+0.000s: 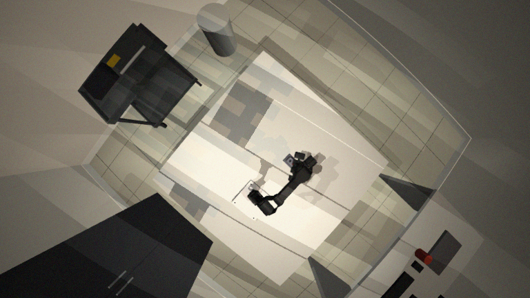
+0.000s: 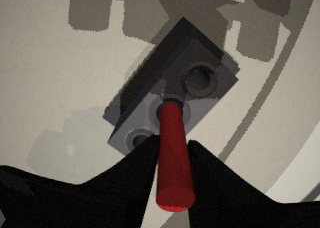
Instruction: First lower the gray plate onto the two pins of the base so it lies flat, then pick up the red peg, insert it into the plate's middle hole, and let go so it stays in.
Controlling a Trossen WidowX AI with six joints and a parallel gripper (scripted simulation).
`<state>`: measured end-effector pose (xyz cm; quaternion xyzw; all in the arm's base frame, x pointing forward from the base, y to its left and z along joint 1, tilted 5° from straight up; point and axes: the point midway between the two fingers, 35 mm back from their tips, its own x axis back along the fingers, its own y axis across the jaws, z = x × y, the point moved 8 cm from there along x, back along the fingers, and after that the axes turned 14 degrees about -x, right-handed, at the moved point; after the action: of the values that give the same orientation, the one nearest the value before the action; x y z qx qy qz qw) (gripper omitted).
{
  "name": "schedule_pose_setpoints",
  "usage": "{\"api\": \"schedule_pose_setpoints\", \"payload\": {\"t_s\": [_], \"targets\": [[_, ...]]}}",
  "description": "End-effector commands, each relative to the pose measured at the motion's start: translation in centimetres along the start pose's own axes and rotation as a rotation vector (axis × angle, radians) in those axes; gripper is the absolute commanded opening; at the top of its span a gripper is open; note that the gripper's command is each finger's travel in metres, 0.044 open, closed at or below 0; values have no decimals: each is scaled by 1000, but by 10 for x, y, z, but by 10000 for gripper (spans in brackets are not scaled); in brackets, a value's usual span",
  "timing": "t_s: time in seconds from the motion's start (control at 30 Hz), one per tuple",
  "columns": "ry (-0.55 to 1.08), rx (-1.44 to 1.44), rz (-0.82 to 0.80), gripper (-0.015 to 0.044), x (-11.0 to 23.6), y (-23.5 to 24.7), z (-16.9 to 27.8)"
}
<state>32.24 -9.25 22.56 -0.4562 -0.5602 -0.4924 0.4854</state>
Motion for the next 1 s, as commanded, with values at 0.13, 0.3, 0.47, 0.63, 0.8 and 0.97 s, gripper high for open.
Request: {"api": "schedule_pose_setpoints", "payload": {"t_s": [0.13,0.3,0.47,0.63,0.8,0.97], "targets": [[0,0,0,150,0,0,0],[0,0,0,150,0,0,0],[2,1,1,150,1,0,0],[6,2,1,150,5,0,-1],[7,3,2,150,9,-2,-2],[7,3,2,150,12,-3,-3]]}}
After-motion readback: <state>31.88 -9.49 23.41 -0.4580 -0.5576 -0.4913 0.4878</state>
